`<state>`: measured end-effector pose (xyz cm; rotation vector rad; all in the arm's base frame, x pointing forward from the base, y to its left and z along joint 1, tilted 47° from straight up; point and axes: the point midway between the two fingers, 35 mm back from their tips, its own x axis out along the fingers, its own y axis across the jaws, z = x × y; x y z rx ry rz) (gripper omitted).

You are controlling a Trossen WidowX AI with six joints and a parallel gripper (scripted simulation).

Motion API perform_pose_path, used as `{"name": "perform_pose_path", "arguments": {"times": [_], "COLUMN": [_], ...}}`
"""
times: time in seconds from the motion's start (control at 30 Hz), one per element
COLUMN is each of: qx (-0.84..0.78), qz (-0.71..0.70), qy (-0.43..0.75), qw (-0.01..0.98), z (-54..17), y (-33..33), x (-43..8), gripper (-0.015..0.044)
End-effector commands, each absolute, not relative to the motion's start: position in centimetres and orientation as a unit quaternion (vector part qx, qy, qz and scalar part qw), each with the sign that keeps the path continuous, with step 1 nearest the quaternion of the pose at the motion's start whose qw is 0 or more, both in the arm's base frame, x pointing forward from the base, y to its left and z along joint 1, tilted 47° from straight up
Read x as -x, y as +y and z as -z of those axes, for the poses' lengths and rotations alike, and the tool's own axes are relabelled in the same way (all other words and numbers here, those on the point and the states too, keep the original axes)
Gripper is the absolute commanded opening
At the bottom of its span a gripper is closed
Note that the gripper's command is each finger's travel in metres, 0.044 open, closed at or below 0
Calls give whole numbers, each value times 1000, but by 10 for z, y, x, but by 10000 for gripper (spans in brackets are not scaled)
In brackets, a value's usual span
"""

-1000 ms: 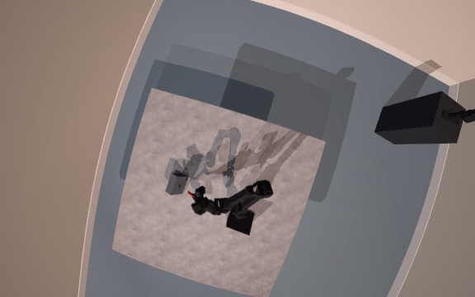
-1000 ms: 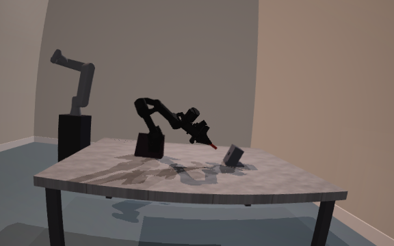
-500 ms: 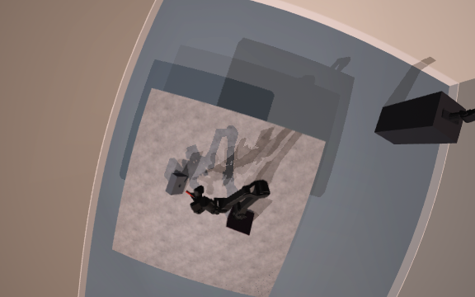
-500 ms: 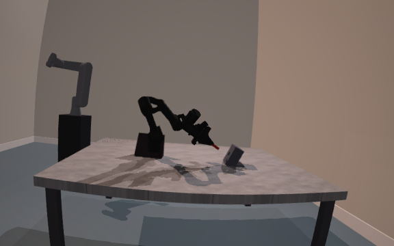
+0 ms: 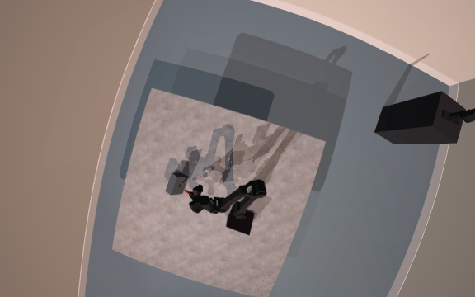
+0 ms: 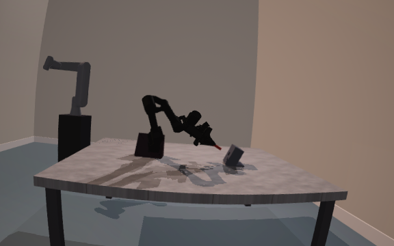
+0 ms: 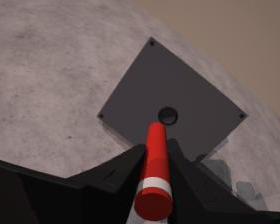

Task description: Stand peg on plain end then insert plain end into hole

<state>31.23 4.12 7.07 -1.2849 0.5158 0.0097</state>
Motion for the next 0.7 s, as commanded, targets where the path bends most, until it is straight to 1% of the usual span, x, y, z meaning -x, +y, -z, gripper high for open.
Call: {"name": "perform_pose_path", "arguments": {"times": [0.0, 0.67], "qx": [596, 603], "qz": [-6, 1], "qy": [235, 213], "qw": [767, 769], "z": [-67, -66], "y": [39, 34], "x": [-315, -324], "gripper": [0, 0]}}
